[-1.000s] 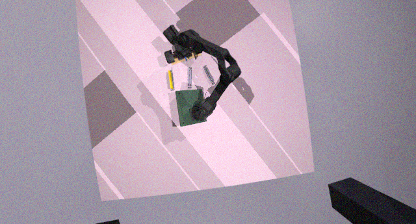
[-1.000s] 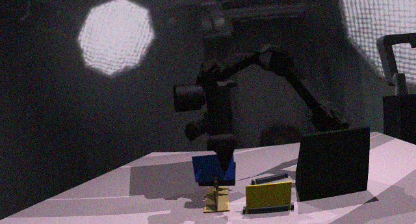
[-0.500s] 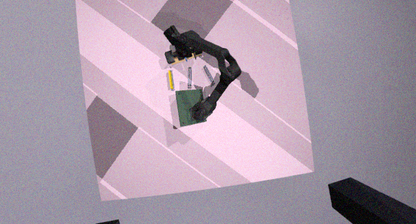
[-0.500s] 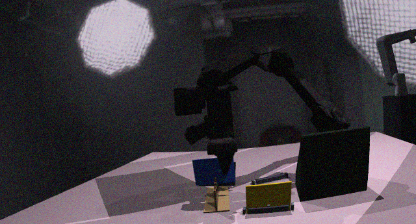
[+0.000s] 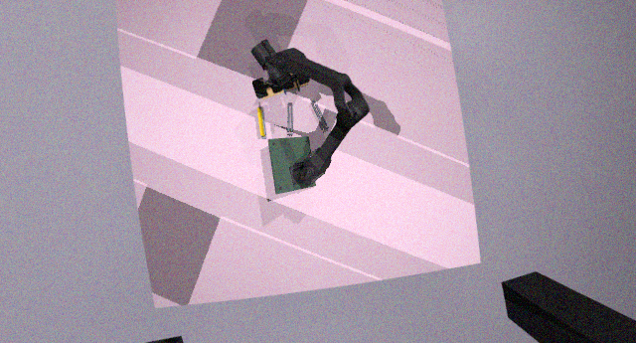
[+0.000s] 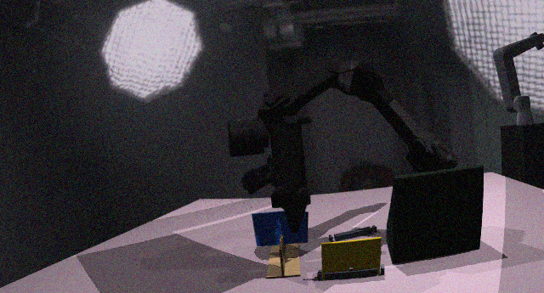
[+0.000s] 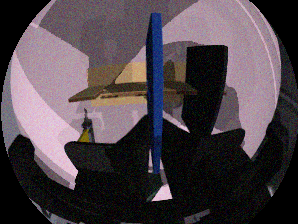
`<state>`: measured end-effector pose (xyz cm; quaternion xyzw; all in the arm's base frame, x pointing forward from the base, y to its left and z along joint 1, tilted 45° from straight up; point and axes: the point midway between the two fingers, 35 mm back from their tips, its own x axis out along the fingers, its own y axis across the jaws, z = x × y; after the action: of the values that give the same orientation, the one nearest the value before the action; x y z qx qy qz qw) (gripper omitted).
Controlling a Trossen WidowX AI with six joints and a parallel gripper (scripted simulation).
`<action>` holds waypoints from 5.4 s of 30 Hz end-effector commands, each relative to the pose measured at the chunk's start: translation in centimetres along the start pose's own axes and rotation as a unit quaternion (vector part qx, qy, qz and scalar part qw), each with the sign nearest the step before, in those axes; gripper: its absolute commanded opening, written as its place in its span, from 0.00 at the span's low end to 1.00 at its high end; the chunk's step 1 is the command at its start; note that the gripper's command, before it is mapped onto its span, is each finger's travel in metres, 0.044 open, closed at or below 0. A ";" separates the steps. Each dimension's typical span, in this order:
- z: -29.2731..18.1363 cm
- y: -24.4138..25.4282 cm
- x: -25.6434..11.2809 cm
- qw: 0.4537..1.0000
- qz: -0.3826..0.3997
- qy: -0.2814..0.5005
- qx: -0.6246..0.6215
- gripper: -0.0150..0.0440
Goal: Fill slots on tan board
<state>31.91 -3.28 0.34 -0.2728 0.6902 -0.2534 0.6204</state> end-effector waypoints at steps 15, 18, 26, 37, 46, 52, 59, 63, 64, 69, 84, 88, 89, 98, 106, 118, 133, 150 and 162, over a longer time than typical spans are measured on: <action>-0.1 0.0 1.2 1.000 -0.003 0.000 -0.003 0.25; 0.0 0.0 1.4 1.000 -0.003 0.000 -0.003 0.25; 0.0 0.0 1.5 1.000 0.000 0.001 0.000 0.26; 0.0 0.0 1.5 1.000 0.000 0.001 0.000 0.52; 0.0 0.0 1.5 1.000 0.000 0.001 0.000 0.53; 0.1 0.1 -5.1 1.000 -0.001 0.000 -0.003 0.53; 0.3 0.3 -6.4 1.000 0.000 -0.004 -0.002 0.56; 0.7 0.5 -8.3 0.999 0.009 -0.033 0.005 0.56; 0.3 1.3 -8.5 0.999 0.011 -0.032 0.008 0.56; -3.9 6.7 -9.9 0.999 0.022 -0.020 0.036 0.56; -12.1 12.5 -10.5 0.996 0.003 0.003 0.092 0.56; -11.9 12.6 -5.9 0.996 0.003 0.002 0.092 0.56; -12.0 12.5 -4.8 0.996 0.003 0.002 0.092 0.56; -12.1 12.6 -2.6 0.996 0.002 0.002 0.093 0.56; -12.1 12.6 -2.0 0.996 0.002 0.002 0.093 0.56; -12.1 12.6 -0.1 0.996 0.002 0.002 0.093 0.56; -12.1 12.6 2.3 0.996 0.001 0.002 0.093 0.56; -12.1 12.6 3.8 0.996 0.001 0.002 0.093 0.30; -12.1 12.6 3.6 0.996 0.001 0.002 0.093 0.25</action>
<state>18.79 3.41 -9.79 -0.2104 0.6659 -0.3170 0.6418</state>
